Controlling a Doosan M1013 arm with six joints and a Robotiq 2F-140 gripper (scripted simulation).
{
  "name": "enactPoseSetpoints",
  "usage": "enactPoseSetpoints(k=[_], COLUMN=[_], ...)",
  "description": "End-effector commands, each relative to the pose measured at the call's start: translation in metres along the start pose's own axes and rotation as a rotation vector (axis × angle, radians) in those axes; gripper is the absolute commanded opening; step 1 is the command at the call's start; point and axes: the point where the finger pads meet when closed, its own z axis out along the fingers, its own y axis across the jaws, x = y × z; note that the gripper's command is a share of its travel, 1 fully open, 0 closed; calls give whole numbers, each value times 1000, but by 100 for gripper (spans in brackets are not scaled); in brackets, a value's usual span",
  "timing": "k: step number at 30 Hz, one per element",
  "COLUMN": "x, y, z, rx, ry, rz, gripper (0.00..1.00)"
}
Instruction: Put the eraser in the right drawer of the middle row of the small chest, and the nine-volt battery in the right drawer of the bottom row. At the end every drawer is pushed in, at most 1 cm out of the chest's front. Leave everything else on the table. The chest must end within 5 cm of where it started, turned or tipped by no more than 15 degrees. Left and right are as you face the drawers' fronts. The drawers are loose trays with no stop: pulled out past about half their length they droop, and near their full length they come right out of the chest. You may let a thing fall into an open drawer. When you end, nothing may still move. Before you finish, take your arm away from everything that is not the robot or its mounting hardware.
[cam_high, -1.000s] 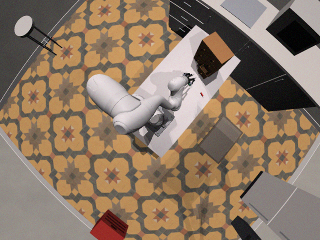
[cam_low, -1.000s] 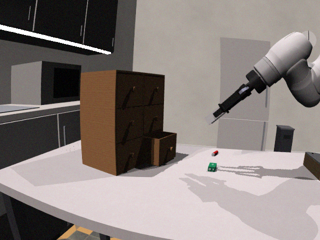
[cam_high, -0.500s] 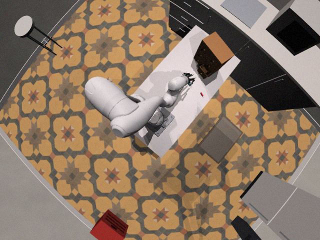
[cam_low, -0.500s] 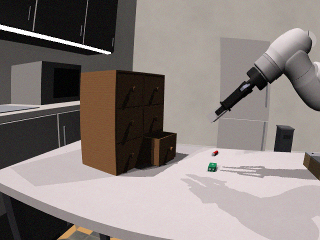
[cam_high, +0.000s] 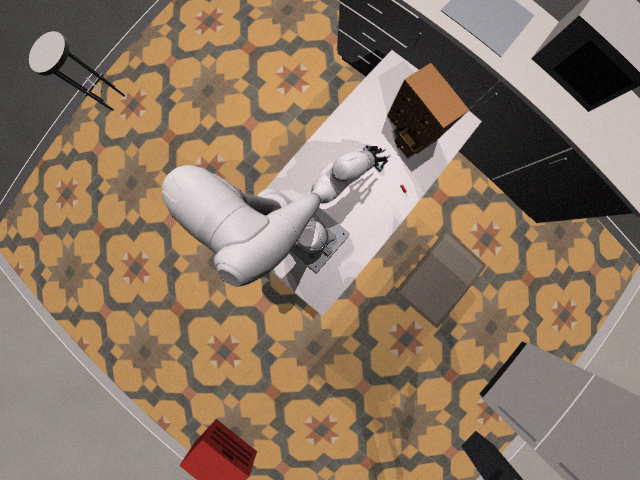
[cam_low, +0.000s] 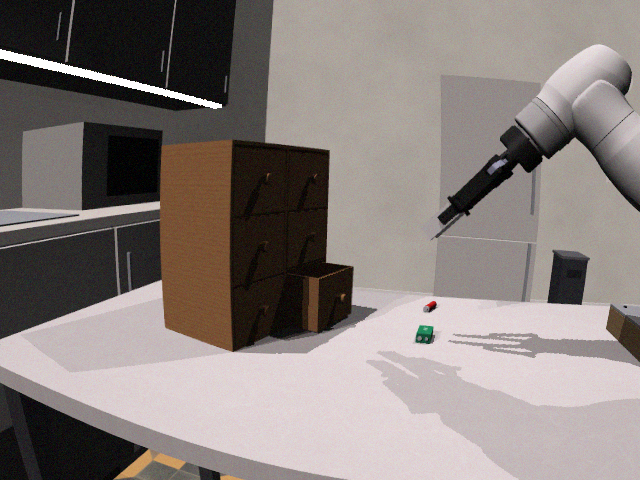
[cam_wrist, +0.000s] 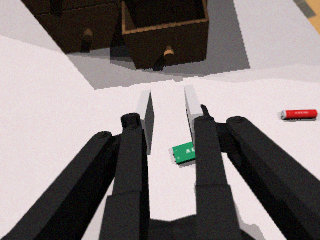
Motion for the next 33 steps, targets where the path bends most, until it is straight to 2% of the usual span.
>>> enactPoseSetpoints(k=[1,10,12,21,27,29,30,33], x=[1,2,2,2,2,2,2,2], y=[0,0,0,-1,-1,-1,-1,-1], z=[-14,-40,-40,-57,-64,-64,-64,-66], rx=[-14,-36,-36,-62,-36,-36,-20,-20], ry=[-279,-315,-315,-512,-710,-710,-779,-792], rz=[-10,-1,-1,-2,-6,-6,-8,-8], gripper=[20,20,20,20,20,20,20,20])
